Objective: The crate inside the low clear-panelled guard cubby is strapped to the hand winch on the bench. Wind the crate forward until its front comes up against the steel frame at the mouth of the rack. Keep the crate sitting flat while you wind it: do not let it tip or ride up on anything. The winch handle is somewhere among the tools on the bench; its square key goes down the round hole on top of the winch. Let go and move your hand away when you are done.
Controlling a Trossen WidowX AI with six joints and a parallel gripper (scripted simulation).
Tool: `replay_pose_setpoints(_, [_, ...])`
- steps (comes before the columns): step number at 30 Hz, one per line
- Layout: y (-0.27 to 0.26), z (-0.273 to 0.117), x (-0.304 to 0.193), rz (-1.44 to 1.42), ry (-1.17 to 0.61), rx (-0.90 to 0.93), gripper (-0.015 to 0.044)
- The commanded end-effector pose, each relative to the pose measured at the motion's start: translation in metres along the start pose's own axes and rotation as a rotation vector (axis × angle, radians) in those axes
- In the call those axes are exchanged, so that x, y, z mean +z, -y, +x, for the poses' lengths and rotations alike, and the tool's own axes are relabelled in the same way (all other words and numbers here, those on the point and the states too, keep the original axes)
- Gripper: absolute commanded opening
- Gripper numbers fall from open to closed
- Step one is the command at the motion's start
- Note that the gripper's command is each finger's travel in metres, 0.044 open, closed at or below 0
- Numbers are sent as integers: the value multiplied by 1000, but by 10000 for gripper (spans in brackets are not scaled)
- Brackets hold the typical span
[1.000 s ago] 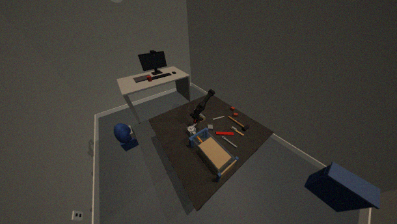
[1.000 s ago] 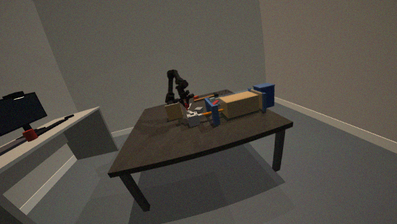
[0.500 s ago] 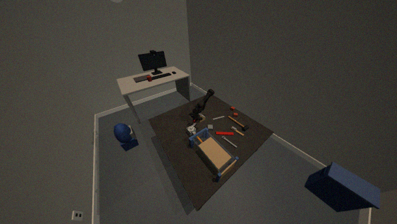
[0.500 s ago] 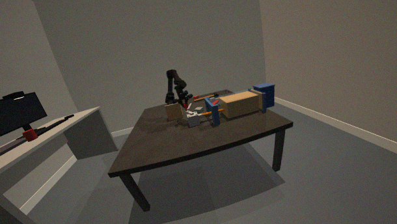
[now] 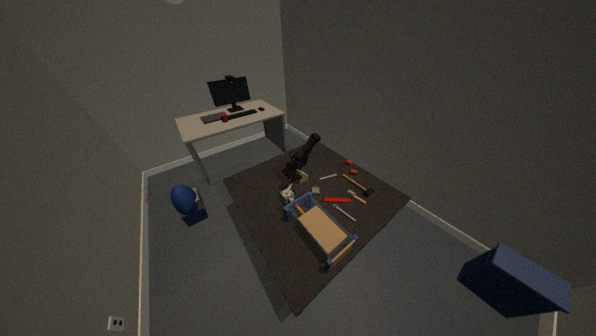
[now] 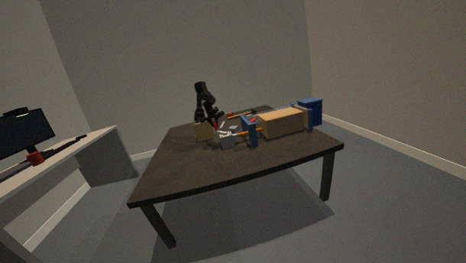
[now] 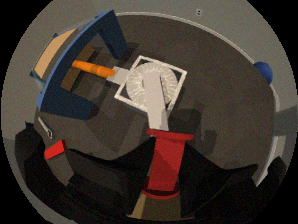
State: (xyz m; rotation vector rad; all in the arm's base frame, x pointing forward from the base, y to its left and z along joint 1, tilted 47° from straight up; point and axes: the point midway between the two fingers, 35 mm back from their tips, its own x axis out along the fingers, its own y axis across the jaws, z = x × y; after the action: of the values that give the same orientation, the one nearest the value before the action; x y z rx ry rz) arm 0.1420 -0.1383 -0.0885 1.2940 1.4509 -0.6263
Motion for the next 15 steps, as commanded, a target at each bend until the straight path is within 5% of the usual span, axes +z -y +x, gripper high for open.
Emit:
replay_pose_setpoints(1, [11, 4, 4, -1, 3, -25, 0])
replay_pose_setpoints(15, [29, 8, 14, -1, 5, -26, 0])
